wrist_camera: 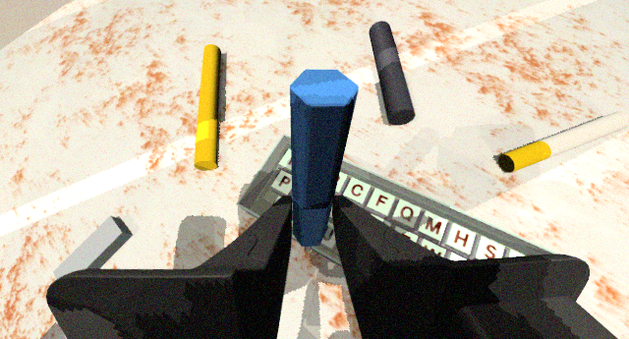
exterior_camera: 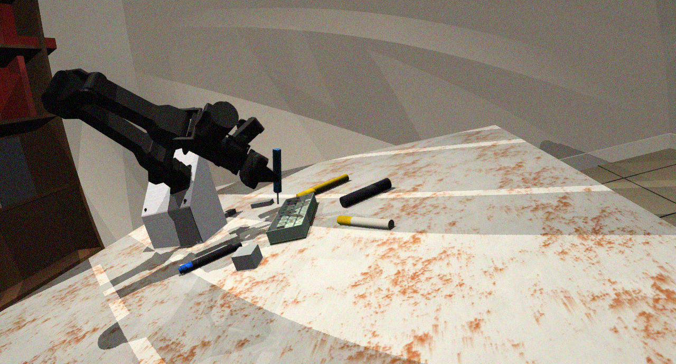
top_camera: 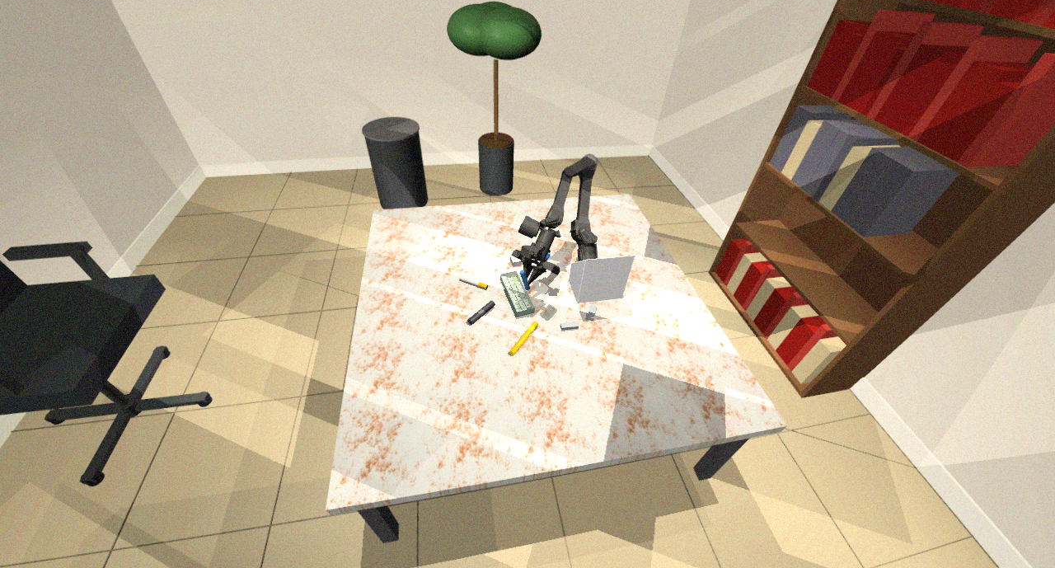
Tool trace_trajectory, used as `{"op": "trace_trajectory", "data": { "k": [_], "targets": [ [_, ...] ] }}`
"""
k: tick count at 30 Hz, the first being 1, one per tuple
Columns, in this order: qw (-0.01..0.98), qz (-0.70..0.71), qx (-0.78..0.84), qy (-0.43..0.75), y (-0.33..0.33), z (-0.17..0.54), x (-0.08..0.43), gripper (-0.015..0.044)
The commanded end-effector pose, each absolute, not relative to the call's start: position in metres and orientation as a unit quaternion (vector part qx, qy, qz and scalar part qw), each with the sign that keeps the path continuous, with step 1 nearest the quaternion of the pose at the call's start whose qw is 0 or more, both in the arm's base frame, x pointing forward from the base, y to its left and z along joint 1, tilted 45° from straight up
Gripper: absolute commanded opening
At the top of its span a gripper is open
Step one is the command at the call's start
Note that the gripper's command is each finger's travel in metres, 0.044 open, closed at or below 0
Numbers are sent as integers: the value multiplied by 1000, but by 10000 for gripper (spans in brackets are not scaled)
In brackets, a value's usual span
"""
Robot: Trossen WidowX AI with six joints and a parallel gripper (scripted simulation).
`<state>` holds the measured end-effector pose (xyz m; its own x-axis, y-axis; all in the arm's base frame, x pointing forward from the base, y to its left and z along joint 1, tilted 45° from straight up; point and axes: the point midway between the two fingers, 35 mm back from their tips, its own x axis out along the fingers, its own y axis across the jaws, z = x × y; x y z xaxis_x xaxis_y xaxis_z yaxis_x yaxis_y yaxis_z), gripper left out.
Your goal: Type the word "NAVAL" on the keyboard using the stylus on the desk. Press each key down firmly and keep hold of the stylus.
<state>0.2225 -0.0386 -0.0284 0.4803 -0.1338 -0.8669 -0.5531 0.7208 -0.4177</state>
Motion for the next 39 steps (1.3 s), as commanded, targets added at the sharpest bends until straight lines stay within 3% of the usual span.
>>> {"op": "trace_trajectory", "data": {
  "k": [1, 5, 30, 33, 39],
  "targets": [
    [809, 152, -384, 419, -31, -14, 234, 0],
    [818, 160, -410, 371, -26, -4, 240, 0],
    [818, 160, -410, 371, -51, -28, 236, 0],
    [817, 160, -410, 372, -51, -29, 236, 79],
    [817, 160, -410, 372, -52, -31, 236, 81]
  ]
}}
